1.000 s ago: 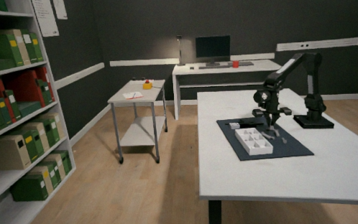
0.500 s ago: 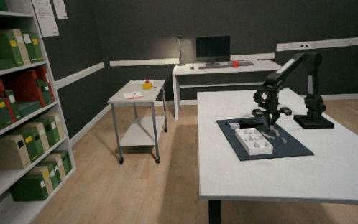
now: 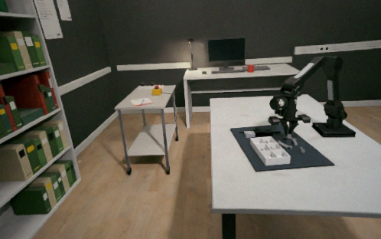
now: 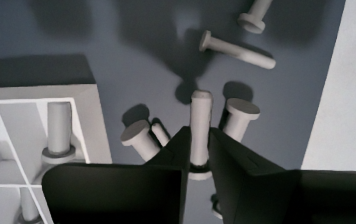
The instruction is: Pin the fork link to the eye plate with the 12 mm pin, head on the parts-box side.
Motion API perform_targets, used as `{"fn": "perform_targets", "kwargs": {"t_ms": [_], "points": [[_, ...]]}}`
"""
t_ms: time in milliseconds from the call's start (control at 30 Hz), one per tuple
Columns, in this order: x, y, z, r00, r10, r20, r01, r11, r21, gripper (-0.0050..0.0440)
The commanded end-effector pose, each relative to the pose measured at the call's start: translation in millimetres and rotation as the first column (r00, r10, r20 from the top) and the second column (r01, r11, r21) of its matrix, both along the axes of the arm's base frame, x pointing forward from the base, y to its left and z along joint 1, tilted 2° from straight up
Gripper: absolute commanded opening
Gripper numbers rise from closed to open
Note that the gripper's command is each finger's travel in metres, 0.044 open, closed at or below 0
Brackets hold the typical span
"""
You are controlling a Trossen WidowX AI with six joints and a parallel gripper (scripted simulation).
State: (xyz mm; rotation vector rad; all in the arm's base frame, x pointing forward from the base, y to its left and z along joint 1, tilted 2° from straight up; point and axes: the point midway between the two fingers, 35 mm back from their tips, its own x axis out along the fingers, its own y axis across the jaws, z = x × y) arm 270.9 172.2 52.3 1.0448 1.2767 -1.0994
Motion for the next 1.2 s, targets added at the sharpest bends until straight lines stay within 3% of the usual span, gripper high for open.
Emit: {"fn": "perform_targets", "kwargs": {"t_ms": [0, 100, 300, 367, 1167], "points": [[4.2, 3.5, 11.2, 0.999, -0.001, 0.033, 0.0, 1.0, 0.02, -0.005], [9.3, 0.3, 6.5, 1.0, 0.004, 0.02, -0.004, 1.0, 0.01, -0.005], [74.4, -41.0, 7.7, 0.999, 0.048, 0.022, -0.048, 0.999, 0.004, -0.005], [82.8, -46.4, 7.7, 0.998, 0.054, 0.021, -0.055, 0.998, 0.01, -0.005], [81.5, -46.6, 6.2, 0.998, 0.054, 0.016, -0.055, 0.998, 0.007, -0.005]]}}
